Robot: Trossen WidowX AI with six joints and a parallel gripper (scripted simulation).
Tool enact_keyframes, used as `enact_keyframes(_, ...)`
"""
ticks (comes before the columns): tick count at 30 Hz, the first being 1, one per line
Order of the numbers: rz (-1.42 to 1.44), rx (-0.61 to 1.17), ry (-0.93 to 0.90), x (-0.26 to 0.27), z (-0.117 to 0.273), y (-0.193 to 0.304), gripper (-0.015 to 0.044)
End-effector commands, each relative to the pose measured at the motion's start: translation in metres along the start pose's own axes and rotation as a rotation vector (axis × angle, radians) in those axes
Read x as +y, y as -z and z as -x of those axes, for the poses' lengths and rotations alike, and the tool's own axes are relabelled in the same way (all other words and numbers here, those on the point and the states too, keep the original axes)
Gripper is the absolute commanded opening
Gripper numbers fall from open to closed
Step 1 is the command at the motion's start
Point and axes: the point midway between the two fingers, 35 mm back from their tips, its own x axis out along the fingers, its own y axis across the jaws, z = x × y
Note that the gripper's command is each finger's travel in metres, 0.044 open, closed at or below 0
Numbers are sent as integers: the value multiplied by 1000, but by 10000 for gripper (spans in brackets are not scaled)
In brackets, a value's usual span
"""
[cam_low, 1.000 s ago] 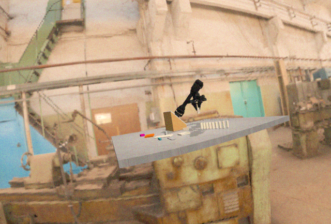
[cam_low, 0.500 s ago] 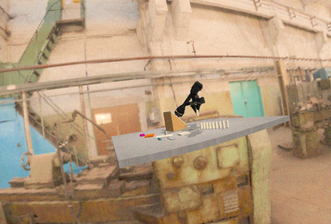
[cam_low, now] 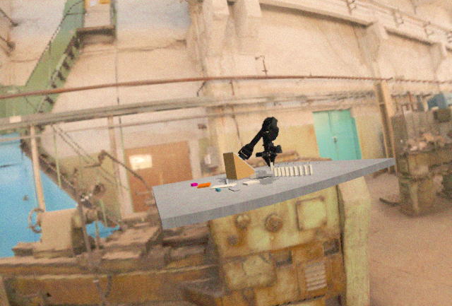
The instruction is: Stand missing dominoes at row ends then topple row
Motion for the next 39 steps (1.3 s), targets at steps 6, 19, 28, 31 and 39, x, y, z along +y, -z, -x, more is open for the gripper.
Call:
enact_keyframes(6, -5, 5, -16, 5, -32, 7, 107)
enact_keyframes(19, -5, 5, -16, 5, -32, 7, 186)
enact_keyframes(28, -5, 5, -16, 5, -32, 7, 422)
enact_keyframes(31, -5, 5, -16, 5, -32, 7, 440)
enact_keyframes(39, -4, 8, -1, -1, 73, 2, 440)
